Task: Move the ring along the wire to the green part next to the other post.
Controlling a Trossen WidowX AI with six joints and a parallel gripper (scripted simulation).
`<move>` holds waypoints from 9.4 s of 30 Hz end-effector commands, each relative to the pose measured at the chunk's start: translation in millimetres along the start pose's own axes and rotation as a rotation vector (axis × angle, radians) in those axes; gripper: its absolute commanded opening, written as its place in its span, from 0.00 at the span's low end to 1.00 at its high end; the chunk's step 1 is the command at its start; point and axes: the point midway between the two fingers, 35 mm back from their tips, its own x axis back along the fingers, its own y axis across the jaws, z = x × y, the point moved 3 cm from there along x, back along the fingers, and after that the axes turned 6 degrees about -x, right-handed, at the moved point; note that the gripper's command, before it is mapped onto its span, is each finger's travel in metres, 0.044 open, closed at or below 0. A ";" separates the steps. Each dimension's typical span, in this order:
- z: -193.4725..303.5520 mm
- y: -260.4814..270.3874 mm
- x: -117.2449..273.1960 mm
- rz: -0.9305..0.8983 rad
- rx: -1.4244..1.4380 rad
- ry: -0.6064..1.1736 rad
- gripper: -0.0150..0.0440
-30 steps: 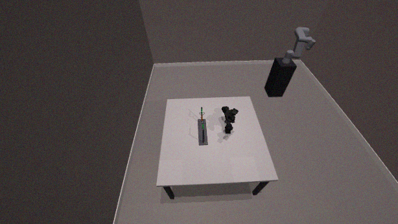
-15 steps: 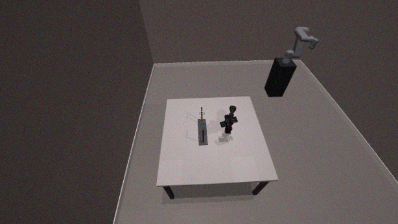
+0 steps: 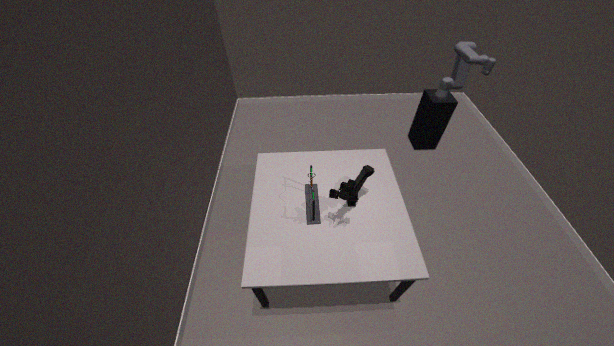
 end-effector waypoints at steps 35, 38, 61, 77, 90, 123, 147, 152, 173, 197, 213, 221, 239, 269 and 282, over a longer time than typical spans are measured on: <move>8.7 -218.7 165.9 0.688 0.557 0.507 0.53; 5.5 -224.3 186.6 0.739 0.558 0.532 0.53; -6.2 -207.7 325.2 1.085 0.485 0.539 0.53; -23.5 -226.4 302.9 1.107 0.524 0.498 0.53; -34.0 -238.5 281.5 1.096 0.549 0.447 0.53; -34.3 -283.5 262.6 1.095 0.550 0.446 0.53; -29.0 -305.5 251.5 1.093 0.551 0.442 0.53; -29.0 -305.5 251.5 1.093 0.551 0.442 0.53; -28.5 -305.0 251.3 1.089 0.554 0.447 0.35; -36.1 -302.2 244.6 1.091 0.554 0.445 0.00; -42.9 -298.9 238.4 1.093 0.553 0.443 0.00; -42.9 -298.9 238.4 1.093 0.553 0.443 0.00; -40.6 -297.8 236.1 1.093 0.552 0.445 0.00; -29.3 -274.4 223.6 1.155 0.477 0.558 0.00; -28.1 -246.6 217.6 1.246 0.371 0.694 0.00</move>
